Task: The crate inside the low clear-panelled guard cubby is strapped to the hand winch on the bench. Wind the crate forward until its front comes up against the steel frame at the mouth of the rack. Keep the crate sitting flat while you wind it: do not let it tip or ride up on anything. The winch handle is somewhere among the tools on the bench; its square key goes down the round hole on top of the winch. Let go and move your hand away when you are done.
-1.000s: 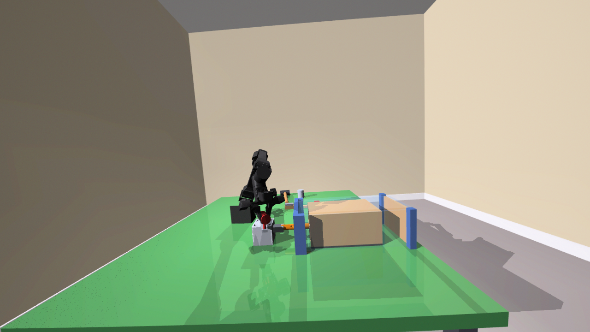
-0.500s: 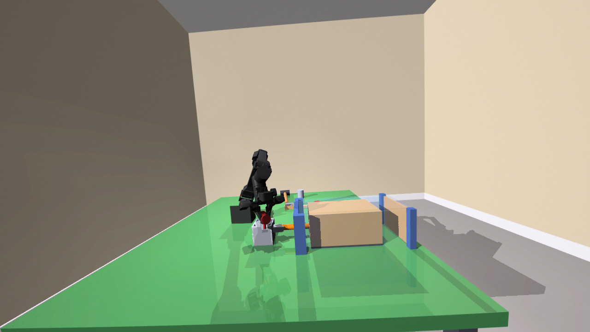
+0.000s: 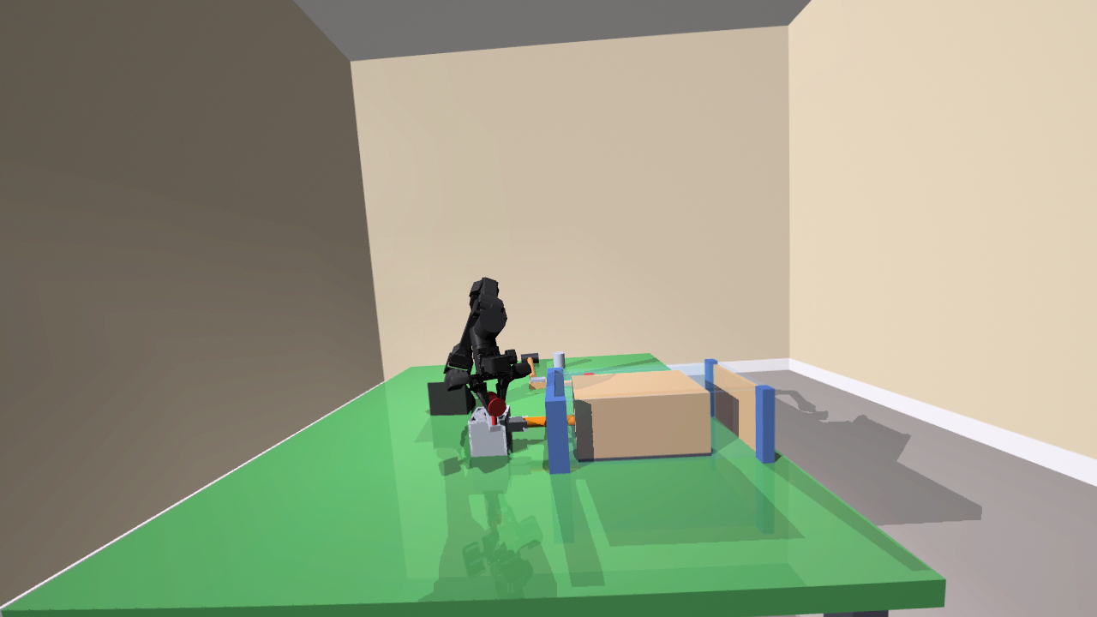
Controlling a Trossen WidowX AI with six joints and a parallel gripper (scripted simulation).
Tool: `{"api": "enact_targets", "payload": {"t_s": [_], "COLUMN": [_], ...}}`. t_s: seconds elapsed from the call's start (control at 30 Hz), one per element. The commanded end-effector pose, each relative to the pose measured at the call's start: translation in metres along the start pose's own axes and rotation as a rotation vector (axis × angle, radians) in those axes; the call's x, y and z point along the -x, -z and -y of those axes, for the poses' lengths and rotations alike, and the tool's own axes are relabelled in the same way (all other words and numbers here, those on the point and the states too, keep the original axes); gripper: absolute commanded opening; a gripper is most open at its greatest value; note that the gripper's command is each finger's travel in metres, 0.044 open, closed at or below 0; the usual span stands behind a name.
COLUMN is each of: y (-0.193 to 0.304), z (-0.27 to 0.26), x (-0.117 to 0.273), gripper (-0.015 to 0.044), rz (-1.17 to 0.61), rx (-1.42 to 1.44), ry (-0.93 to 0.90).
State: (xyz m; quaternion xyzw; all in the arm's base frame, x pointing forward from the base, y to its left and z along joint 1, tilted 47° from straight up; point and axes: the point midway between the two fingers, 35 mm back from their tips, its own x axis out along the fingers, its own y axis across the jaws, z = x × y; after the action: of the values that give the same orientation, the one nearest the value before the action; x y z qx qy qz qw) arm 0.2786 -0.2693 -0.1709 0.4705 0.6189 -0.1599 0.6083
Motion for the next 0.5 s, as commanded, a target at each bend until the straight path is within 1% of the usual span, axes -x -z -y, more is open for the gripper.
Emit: {"api": "enact_targets", "payload": {"t_s": [0.0, 0.47], "y": [0.004, 0.007], "z": [-0.029, -0.047], "x": [-0.001, 0.001], "gripper": [0.0, 0.0], "rz": [-0.02, -0.021], "rx": [0.024, 0.024], "ry": [-0.048, -0.049]}}
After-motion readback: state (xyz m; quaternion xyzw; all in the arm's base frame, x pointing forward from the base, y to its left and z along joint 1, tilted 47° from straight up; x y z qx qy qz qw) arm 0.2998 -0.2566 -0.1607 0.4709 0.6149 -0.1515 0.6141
